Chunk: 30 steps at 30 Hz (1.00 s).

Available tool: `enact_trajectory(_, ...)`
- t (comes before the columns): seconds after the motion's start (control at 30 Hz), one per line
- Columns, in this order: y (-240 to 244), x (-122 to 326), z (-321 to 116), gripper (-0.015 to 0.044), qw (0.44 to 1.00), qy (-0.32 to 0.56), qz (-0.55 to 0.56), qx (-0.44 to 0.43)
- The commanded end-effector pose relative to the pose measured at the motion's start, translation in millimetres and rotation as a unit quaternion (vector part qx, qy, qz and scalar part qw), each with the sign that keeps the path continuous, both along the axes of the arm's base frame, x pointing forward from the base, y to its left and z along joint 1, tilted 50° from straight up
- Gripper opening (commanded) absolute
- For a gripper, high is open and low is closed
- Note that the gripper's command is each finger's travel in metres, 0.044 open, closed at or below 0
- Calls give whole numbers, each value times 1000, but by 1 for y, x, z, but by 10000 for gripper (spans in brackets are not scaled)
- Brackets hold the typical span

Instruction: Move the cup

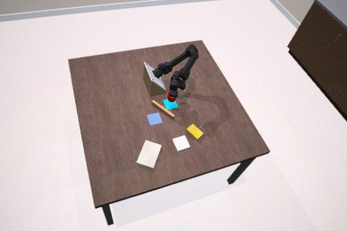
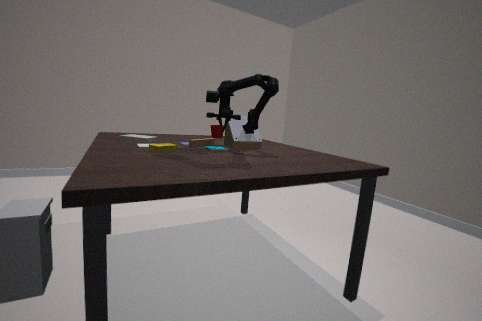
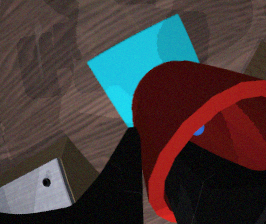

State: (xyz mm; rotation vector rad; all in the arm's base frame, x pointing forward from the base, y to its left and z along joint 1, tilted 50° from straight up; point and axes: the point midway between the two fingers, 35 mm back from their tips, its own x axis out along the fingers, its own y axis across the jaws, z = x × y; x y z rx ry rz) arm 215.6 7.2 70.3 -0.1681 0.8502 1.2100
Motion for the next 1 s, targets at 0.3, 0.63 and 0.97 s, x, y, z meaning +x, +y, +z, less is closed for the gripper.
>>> enact_trajectory(0.3, 13, 1, -10, 0, 1000, 0, -2, 1)
enact_trajectory(0.63, 22, 2, -17, 0, 1000, 0, -2, 1)
enact_trajectory(0.97, 31, 3, -24, 0, 1000, 0, -2, 1)
